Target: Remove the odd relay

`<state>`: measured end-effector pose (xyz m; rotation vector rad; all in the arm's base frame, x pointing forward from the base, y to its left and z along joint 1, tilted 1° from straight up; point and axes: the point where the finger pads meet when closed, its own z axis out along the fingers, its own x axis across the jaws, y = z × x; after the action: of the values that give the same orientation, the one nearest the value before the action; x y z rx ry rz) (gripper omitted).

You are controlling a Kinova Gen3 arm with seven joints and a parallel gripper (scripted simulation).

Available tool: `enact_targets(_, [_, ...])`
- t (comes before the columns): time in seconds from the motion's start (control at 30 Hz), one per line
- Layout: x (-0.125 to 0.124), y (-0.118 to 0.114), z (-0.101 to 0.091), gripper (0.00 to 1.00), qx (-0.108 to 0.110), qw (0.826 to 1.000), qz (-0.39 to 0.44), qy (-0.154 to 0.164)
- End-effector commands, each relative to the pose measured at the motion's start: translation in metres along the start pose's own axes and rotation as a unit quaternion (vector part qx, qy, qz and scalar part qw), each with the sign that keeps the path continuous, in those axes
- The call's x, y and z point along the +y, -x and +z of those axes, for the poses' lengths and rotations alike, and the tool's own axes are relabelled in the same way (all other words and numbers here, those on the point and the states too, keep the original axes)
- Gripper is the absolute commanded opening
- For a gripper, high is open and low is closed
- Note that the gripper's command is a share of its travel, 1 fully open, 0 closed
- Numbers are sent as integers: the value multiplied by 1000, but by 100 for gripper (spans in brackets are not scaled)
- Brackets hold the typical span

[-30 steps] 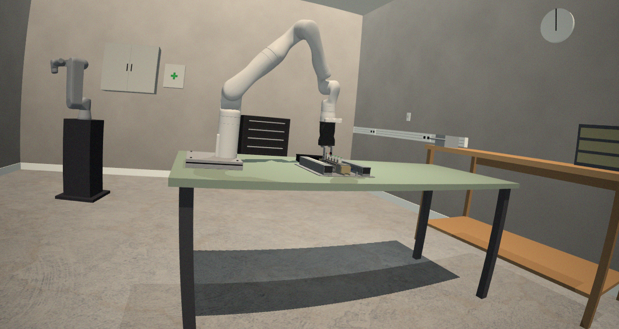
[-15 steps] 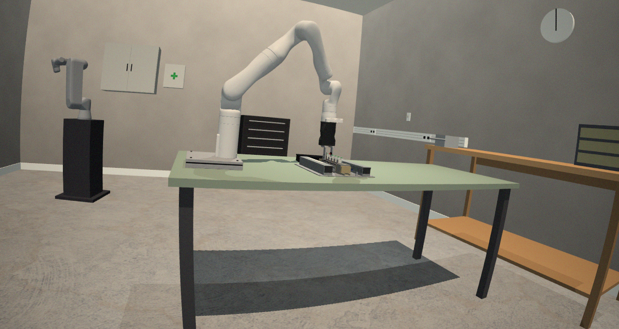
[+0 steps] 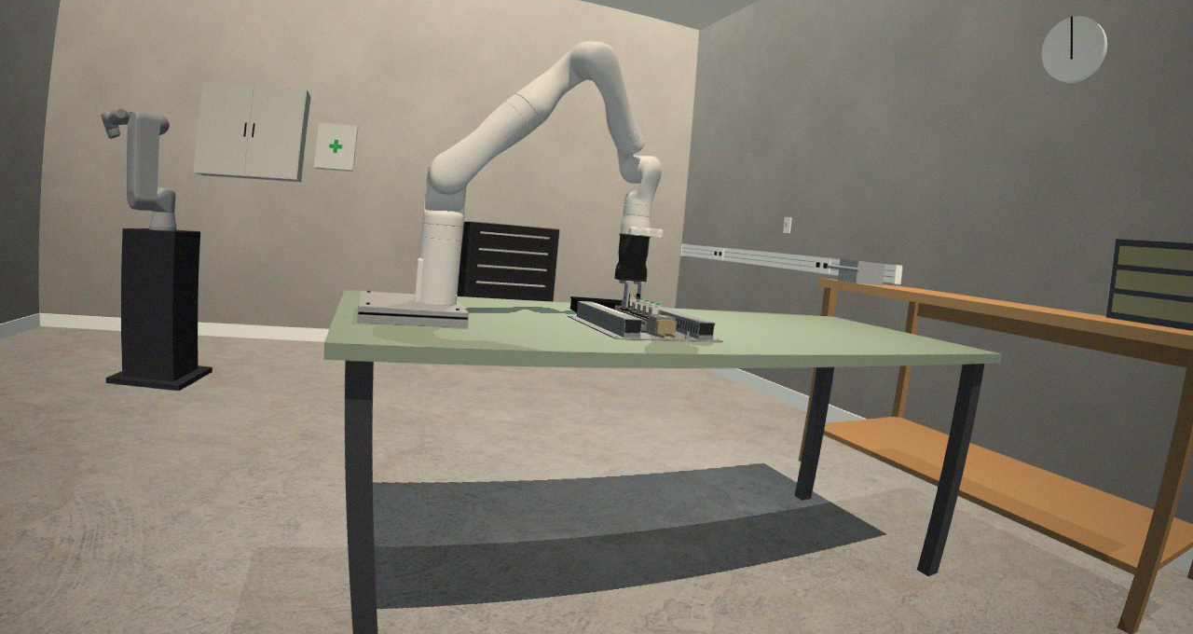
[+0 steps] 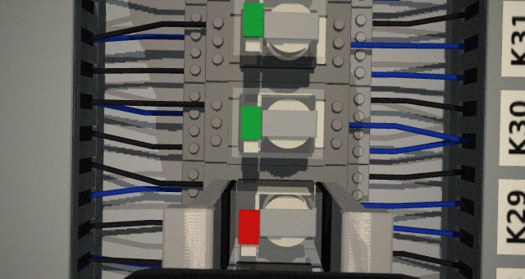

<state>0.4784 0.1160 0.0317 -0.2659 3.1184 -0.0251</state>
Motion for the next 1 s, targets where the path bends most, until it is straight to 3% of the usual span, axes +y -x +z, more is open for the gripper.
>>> enact_targets(0.0, [0,1,-1,0,-1,1000,0,0])
enact_targets(0.97, [0,2,-1,0,25,1000,0,0])
